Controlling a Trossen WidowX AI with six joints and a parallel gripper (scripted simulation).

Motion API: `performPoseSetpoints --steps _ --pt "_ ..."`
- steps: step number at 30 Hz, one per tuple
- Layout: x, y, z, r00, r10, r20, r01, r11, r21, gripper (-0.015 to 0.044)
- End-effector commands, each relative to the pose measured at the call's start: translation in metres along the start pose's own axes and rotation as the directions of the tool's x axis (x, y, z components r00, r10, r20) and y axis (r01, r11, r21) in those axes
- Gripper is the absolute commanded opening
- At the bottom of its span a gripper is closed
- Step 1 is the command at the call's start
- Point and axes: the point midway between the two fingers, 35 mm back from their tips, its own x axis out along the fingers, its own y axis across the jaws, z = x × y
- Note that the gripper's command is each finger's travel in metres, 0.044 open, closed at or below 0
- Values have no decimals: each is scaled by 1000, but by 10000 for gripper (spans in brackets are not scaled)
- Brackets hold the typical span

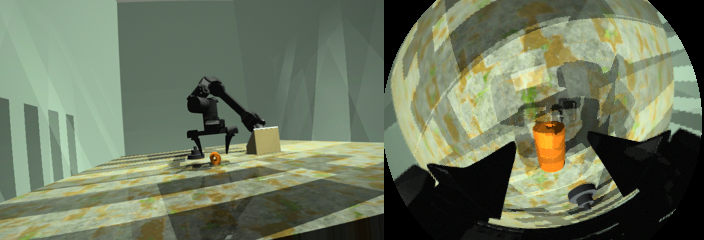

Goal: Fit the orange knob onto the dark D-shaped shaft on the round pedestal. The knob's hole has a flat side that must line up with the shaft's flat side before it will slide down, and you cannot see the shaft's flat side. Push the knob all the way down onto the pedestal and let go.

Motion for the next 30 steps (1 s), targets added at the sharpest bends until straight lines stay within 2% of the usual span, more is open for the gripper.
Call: performPoseSetpoints --steps 1,11,19,30 --pt "9 2 -1 1000 -1 -7 1 1000 -8 440" --pt "23 2 -2 1000 -2 -8 1 1000 -7 440" --pt "23 2 -2 1000 -2 -8 1 1000 -7 240" --pt "23 2 -2 1000 -2 -8 1 1000 -7 240"
